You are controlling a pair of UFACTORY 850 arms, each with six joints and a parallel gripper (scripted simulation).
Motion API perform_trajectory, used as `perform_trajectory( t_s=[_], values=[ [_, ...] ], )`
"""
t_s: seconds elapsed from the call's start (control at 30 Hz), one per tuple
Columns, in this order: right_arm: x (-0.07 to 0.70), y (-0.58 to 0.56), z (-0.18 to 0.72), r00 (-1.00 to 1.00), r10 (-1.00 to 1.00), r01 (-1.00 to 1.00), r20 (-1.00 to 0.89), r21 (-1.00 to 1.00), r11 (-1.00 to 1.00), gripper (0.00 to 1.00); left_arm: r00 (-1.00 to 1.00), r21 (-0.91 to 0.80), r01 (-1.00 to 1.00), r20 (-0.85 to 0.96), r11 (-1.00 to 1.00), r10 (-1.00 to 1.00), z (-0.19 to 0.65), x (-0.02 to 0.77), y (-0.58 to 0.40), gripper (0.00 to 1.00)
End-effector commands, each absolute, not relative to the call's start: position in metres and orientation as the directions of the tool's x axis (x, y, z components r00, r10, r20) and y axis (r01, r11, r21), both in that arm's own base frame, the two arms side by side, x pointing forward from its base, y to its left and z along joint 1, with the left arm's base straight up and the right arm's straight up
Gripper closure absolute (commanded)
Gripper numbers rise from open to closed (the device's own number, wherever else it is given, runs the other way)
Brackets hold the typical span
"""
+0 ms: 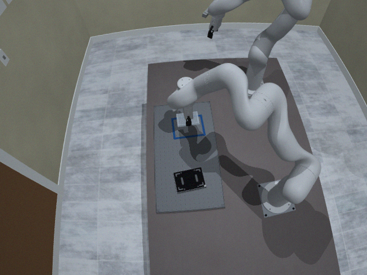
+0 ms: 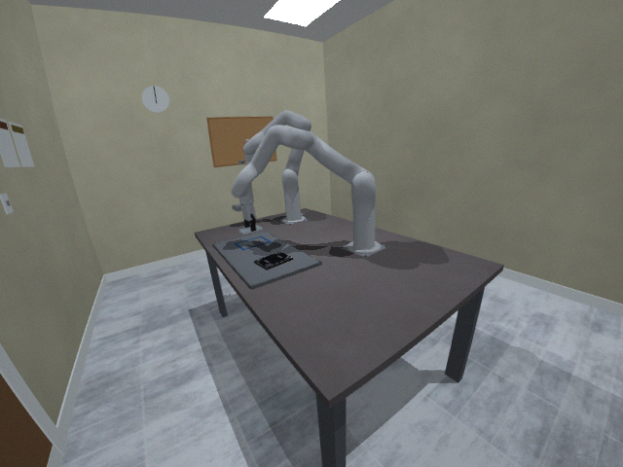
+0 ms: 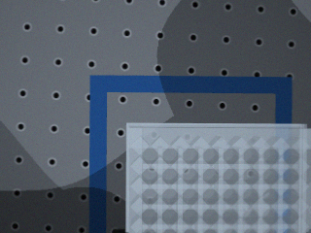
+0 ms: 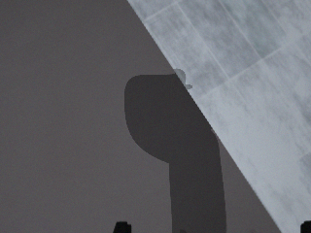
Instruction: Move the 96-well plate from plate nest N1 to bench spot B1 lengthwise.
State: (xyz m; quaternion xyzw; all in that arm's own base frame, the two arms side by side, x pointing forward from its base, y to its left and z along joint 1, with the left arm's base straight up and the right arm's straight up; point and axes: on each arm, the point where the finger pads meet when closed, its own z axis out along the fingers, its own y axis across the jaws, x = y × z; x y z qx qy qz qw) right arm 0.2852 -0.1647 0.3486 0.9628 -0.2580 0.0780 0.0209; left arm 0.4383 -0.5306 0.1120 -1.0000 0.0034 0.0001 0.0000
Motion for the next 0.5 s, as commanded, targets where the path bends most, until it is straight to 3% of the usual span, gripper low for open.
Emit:
perform_trajectory(
  t_s=[0.0,0.47],
  values=[
    [0.286,-0.165,0.349,0.854,-0.493,-0.5,0.163,0.0,-0.866,0.0,1.0,0.002,-0.007,0.002,-1.0,-0.007,0.112,0.439,-0.531,1.0],
    [0.286,-0.165,0.349,0.854,-0.493,-0.5,0.163,0.0,-0.866,0.0,1.0,0.002,-0.007,0.002,-1.0,-0.007,0.092,0.439,-0.531,1.0]
  ],
)
